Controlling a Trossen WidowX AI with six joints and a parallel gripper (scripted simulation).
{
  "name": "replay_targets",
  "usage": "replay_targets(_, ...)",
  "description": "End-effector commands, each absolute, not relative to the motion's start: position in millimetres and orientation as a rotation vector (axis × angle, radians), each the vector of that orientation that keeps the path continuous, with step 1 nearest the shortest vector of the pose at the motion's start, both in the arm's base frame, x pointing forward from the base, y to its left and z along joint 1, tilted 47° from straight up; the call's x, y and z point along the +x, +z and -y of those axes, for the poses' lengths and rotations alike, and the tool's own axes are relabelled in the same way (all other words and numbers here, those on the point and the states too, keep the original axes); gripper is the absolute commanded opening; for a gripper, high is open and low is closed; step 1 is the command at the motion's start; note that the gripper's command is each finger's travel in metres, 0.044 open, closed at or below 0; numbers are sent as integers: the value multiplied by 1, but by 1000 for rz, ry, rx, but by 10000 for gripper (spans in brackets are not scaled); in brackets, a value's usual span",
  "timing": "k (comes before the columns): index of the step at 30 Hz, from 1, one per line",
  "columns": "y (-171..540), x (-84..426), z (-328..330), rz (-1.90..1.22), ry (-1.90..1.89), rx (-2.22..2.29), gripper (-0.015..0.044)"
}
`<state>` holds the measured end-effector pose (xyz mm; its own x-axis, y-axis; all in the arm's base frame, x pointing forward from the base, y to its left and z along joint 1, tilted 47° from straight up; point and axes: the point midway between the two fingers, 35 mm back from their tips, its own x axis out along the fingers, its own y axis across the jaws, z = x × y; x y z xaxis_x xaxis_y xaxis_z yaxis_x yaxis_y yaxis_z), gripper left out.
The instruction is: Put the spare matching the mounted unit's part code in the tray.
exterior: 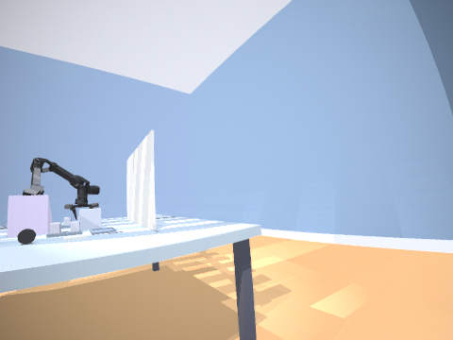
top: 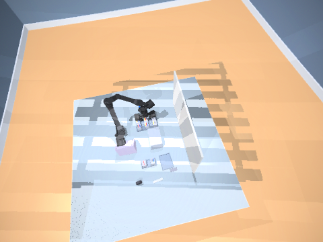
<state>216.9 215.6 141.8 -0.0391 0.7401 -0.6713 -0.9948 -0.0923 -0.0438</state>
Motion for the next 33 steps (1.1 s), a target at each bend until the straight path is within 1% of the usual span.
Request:
replay_targets(1, 134, 214, -219, -535, 1564, -637, 300)
replay_targets(33, 130, 212, -224, -533, 1564, -634, 300)
